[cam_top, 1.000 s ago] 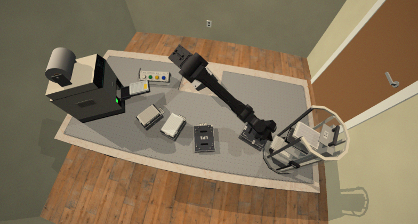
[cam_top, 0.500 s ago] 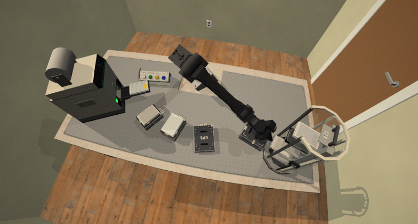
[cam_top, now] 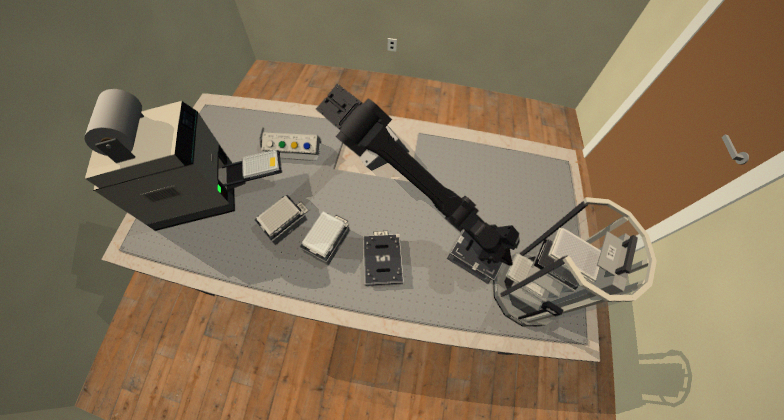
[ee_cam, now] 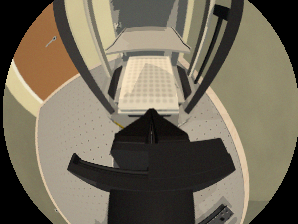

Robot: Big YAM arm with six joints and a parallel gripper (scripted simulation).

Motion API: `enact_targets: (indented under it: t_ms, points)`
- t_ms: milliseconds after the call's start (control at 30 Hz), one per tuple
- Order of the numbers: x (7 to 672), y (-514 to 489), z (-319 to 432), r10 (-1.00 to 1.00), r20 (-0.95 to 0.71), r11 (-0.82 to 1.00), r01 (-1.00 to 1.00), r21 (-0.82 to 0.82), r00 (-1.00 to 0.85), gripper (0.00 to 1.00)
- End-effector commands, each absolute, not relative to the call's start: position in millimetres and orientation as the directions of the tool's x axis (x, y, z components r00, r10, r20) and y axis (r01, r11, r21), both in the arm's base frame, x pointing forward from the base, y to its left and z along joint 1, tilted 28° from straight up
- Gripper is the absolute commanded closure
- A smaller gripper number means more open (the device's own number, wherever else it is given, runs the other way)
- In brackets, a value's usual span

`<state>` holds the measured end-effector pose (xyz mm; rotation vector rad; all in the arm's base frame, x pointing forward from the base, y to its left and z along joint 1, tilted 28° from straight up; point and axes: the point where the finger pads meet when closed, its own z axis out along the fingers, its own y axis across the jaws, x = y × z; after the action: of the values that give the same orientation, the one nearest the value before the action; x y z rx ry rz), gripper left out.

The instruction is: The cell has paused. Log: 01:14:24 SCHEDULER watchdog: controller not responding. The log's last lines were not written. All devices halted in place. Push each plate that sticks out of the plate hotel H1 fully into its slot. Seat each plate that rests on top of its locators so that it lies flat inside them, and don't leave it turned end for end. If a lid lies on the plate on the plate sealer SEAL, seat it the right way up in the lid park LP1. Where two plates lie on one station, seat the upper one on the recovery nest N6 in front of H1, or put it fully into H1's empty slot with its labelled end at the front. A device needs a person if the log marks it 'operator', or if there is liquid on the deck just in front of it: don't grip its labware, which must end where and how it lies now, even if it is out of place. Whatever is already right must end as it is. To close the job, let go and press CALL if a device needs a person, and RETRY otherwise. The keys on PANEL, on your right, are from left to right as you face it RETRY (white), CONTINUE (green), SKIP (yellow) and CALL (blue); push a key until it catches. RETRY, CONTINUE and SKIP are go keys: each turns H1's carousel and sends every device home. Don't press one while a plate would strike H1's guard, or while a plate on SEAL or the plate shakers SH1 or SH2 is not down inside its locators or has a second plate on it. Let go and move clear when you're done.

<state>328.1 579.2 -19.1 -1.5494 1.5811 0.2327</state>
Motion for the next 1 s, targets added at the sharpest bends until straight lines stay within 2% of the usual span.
enact_targets:
  t_ms: [0,967]
  points:
    - [322.8,601.9,-17.5,-0.704,-0.686,0.192,-0.882,-0.431,0.182,1.0]
    - [326.9,614.6,-19.7,-0.704,-0.687,0.193,-0.882,-0.431,0.182,1.0]
